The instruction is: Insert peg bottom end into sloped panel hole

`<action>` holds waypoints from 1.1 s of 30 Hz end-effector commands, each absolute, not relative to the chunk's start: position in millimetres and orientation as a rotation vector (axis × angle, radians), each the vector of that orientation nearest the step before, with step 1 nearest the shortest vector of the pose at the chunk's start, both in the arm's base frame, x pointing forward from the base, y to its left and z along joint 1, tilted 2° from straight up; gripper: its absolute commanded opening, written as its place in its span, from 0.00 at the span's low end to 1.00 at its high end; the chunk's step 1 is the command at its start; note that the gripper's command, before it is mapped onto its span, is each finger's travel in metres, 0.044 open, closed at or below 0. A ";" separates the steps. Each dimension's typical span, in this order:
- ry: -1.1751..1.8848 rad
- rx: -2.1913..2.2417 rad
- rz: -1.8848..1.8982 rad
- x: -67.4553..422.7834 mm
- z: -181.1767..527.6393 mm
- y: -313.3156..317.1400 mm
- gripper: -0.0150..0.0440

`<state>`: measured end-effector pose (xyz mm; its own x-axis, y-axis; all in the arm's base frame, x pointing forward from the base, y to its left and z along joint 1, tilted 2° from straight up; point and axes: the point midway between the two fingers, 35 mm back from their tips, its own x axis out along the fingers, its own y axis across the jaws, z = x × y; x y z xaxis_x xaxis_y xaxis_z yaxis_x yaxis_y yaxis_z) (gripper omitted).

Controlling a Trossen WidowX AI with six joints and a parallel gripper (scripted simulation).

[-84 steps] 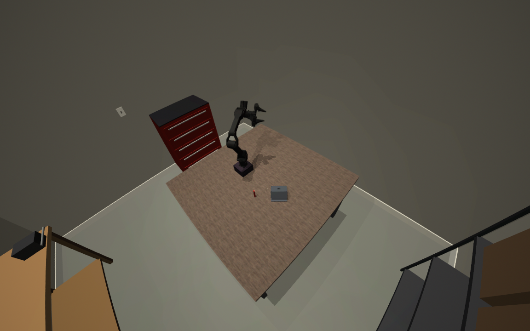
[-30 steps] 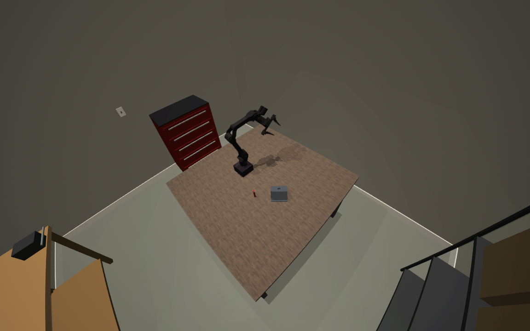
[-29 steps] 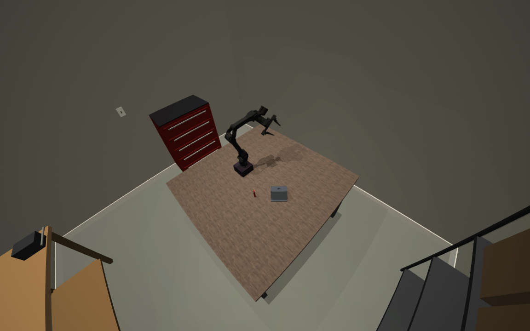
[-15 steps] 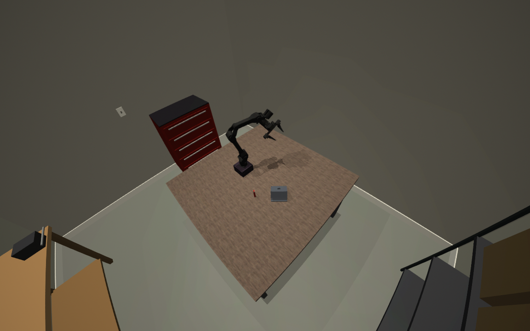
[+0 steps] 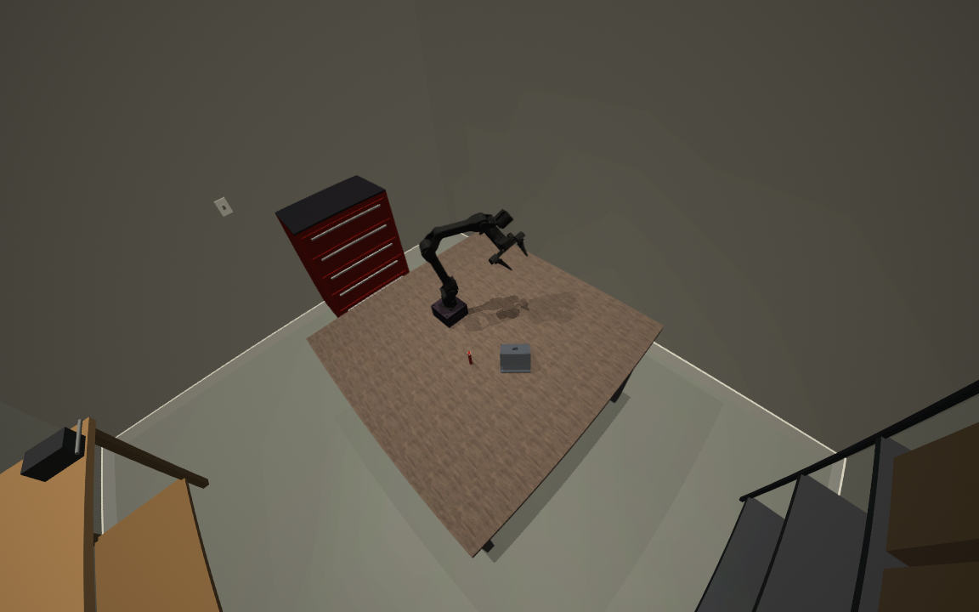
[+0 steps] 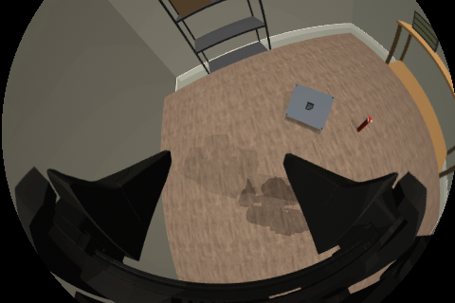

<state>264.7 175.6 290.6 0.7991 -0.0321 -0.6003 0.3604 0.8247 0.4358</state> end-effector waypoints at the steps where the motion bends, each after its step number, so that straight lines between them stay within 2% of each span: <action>1: 0.641 0.528 -0.250 272.4 279.5 169.2 1.00; 33: 0.833 0.347 -0.466 322.8 222.8 77.5 1.00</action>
<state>321.4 85.4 233.1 0.6137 -0.2405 -0.7521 0.5099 0.8480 0.1449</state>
